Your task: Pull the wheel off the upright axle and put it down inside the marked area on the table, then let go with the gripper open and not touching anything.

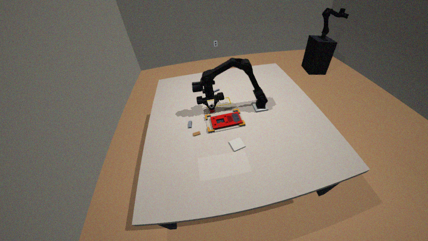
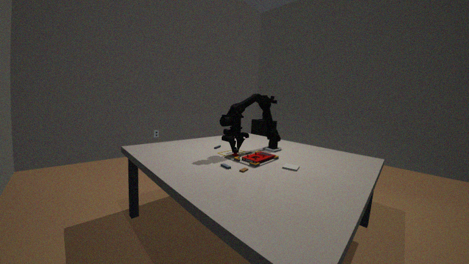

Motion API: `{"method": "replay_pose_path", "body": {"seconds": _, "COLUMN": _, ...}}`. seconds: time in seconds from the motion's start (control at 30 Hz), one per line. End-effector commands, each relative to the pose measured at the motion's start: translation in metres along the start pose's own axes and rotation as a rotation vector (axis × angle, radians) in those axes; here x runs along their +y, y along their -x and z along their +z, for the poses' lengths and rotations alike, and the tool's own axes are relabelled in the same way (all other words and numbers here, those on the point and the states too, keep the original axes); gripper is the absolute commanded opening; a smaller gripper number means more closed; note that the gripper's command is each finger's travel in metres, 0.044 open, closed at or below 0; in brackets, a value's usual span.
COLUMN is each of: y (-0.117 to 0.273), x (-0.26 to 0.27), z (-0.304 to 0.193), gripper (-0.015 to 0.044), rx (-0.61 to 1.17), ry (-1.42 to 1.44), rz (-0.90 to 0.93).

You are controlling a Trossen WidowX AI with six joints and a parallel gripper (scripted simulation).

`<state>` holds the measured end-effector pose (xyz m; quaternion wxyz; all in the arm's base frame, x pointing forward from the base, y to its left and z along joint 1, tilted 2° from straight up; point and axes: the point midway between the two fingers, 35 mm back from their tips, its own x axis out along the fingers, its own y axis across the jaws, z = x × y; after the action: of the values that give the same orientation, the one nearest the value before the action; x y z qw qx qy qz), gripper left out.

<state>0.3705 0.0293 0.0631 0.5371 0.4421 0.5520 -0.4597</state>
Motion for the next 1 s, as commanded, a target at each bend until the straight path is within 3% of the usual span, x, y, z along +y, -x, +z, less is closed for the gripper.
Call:
{"method": "replay_pose_path", "body": {"seconds": 0.0, "y": 0.0182, "x": -0.0012, "z": 0.0003, "gripper": 0.0, "rx": -0.006, "ry": 0.0, "rz": 0.022}}
{"method": "replay_pose_path", "body": {"seconds": 0.97, "y": 0.0277, "x": -0.0018, "z": 0.0001, "gripper": 0.0, "rx": -0.007, "ry": 0.0, "rz": 0.023}}
